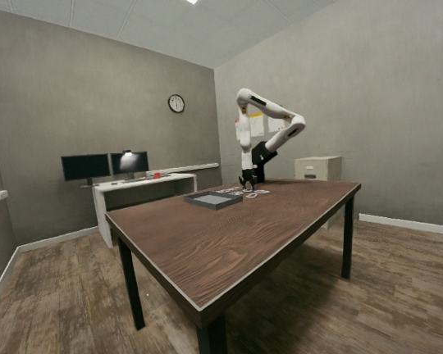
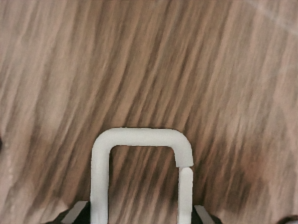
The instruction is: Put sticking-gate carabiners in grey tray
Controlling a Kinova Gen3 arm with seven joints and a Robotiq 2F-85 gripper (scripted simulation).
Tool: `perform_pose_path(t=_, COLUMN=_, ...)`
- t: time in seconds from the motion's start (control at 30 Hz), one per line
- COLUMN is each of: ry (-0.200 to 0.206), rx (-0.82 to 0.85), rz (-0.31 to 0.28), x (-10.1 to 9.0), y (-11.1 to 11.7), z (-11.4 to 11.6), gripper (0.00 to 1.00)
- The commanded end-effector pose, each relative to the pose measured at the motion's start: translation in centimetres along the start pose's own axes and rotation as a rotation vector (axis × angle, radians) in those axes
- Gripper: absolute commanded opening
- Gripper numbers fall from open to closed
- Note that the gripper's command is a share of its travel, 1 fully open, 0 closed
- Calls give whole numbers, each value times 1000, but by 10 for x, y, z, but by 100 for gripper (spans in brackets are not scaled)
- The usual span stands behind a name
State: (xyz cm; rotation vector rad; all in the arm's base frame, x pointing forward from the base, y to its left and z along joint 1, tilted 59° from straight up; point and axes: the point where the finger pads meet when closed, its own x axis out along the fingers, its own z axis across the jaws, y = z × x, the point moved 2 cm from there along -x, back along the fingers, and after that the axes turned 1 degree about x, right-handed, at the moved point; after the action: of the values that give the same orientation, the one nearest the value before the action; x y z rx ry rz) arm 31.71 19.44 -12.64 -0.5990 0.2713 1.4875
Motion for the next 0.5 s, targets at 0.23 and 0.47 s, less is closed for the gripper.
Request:
perform_pose_path(t=0.23, ry=1, rx=0, rz=-1, x=-1, y=0, z=0, gripper=59)
perform_pose_path(t=0.47, ry=1, rx=0, rz=-1, x=-1, y=0, z=0, gripper=59)
